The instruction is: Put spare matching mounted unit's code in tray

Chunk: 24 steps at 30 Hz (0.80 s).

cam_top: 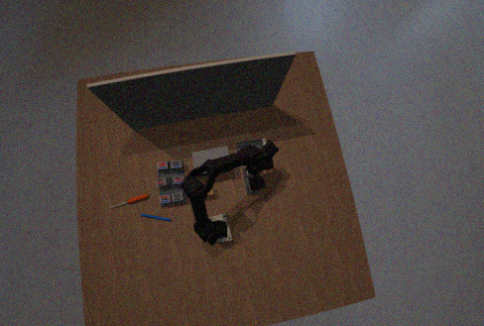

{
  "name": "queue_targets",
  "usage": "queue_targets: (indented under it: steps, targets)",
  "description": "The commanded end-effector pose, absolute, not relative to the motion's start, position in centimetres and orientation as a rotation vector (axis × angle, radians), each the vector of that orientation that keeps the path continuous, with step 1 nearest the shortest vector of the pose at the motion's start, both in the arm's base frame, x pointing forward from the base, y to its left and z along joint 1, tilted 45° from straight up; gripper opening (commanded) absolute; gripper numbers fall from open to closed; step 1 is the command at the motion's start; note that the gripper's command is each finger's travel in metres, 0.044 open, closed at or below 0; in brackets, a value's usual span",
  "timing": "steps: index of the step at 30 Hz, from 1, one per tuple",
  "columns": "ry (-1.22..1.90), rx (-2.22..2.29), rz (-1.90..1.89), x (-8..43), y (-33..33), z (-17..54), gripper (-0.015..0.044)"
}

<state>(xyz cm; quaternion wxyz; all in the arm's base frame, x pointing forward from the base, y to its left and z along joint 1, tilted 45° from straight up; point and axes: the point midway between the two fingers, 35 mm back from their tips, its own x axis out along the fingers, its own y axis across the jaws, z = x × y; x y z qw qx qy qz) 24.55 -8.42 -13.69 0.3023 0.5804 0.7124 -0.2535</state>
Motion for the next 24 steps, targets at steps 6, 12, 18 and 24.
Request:
queue_targets:
  steps: [6,12,18,24]
  targets:
    - [1.896,1.55,-0.675,24.1,-7.59,-14.23,0.03]
    - [1.896,1.55,-0.675,24.1,-7.59,-14.23,0.03]
    - [1.895,1.541,-0.673,24.17,-7.71,-14.22,0.0195]
    - [1.895,1.541,-0.673,24.17,-7.71,-14.22,0.0135]
